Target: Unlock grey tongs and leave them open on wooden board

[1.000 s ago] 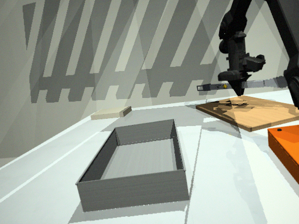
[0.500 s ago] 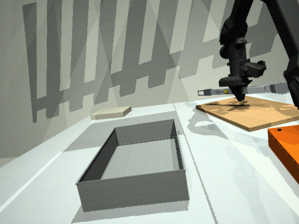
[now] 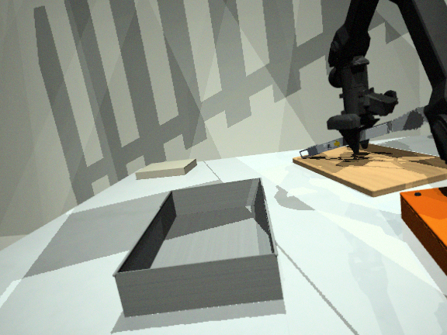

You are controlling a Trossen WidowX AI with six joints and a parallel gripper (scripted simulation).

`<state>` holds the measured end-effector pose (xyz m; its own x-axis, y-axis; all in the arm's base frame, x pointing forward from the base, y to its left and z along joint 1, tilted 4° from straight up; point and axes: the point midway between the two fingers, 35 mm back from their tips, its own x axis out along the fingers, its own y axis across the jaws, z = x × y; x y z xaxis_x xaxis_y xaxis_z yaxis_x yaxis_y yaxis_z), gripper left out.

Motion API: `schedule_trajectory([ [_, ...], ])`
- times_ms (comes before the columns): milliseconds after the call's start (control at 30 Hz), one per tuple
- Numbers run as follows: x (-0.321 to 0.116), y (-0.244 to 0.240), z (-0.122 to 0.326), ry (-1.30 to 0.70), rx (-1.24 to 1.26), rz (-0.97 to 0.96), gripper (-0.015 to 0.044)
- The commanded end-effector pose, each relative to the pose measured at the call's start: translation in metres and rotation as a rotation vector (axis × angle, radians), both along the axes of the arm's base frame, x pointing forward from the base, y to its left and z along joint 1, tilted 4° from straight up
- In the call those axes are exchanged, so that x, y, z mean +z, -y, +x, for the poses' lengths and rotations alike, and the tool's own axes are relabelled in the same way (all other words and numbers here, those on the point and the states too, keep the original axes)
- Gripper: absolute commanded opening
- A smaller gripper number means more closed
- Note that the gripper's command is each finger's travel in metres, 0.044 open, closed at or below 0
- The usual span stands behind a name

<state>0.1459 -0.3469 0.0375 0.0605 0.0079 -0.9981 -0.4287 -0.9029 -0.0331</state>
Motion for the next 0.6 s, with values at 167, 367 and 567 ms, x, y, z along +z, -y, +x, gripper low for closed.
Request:
schedule_trajectory([
  [167,0.000,0.000,0.000,0.001,0.000,-0.001,0.0428],
  [367,0.008,-0.008,0.008,0.005,0.013,-0.008,0.0440],
  [567,0.037,-0.061,0.040,0.008,0.008,0.000,0.0440],
])
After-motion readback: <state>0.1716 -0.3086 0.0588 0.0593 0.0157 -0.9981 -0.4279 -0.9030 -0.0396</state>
